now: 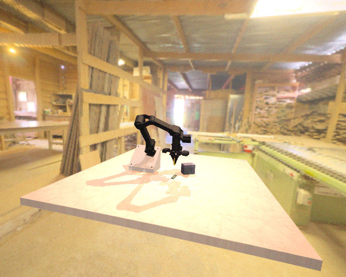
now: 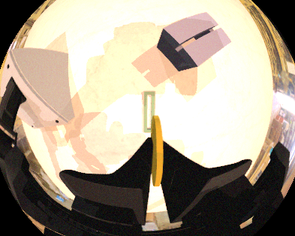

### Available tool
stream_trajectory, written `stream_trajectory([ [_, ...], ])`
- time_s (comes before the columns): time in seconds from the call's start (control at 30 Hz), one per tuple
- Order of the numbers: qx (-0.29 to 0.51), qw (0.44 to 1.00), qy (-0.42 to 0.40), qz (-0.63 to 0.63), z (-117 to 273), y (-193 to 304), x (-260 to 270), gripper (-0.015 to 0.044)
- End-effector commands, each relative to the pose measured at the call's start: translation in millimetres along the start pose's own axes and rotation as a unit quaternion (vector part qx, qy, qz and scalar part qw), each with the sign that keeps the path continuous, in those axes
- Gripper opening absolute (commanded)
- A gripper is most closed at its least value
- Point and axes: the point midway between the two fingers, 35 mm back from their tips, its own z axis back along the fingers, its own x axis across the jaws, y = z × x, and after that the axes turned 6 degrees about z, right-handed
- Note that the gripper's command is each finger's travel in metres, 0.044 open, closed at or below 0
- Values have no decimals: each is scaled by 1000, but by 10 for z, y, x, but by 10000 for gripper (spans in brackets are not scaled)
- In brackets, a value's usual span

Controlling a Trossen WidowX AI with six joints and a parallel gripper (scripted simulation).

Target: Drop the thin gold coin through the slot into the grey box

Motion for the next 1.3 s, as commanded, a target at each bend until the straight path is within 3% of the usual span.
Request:
stream_trajectory([
  [0.0, -2, 999, 2, -38, 36, 0, 5, 0],
  [0.77, -3, 919, 1, -395, 49, -95, 23, 0],
  [1.27, -7, 915, 3, -403, 70, -215, -103, 0],
])
